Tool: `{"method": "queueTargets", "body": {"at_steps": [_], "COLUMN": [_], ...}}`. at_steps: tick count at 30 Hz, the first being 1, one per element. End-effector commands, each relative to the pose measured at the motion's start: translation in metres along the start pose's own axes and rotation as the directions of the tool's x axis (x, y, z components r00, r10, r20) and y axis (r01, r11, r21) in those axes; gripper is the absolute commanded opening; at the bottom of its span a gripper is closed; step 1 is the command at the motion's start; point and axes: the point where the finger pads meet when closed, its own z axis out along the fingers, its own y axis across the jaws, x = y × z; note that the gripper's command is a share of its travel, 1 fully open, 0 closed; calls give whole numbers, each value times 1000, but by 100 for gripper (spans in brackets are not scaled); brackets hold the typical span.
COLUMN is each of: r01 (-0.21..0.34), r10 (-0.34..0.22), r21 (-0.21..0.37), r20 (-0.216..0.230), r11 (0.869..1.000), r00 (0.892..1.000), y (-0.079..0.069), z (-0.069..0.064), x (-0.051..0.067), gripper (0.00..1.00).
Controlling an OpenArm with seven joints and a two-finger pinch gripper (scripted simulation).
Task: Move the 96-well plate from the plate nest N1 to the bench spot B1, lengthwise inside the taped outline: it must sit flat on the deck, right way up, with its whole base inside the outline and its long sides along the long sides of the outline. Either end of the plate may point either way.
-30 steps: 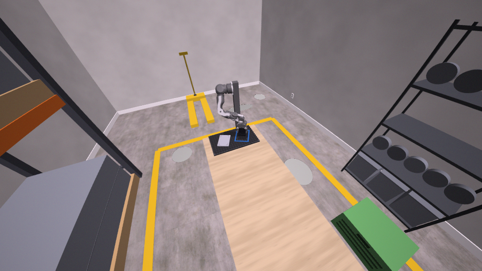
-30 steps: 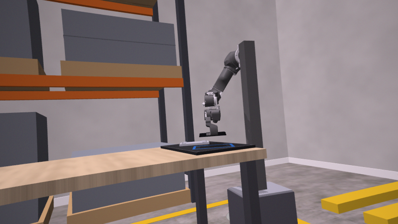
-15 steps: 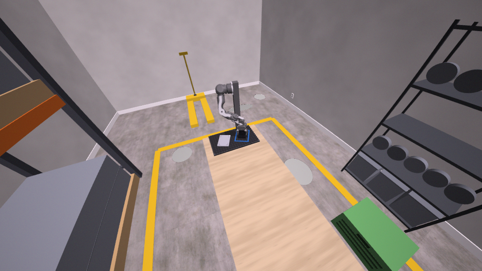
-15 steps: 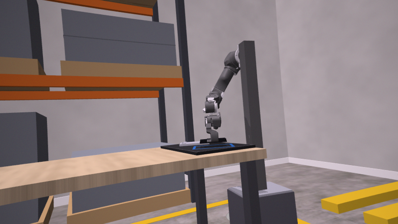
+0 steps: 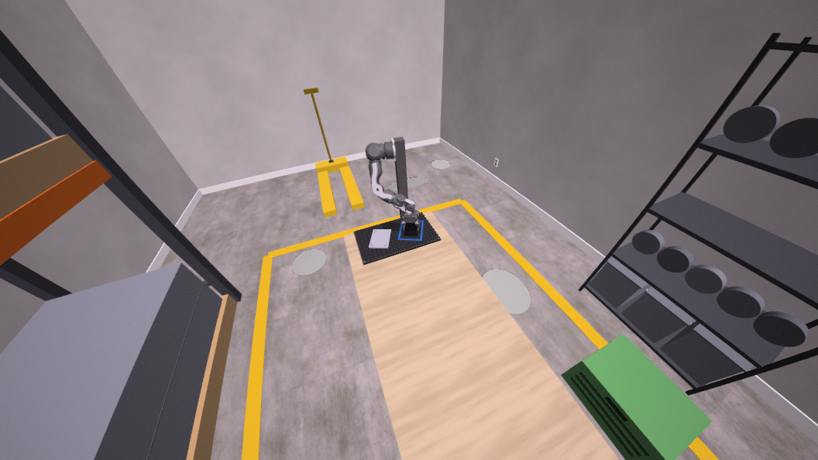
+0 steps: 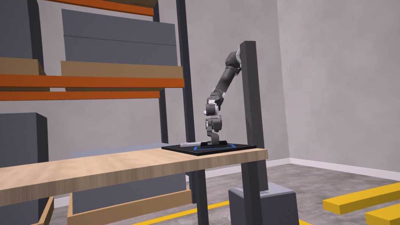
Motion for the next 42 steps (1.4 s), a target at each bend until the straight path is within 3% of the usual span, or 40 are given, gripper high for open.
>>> {"method": "queueTargets", "body": {"at_steps": [1, 42], "r01": [6, -2], "r10": [-6, 2], "r21": [-6, -1], "r20": [-1, 1], "r11": [1000, 1000], "r00": [1000, 1000], "y": [1, 0], "z": [0, -4], "x": [1, 0], "gripper": [0, 0]}}
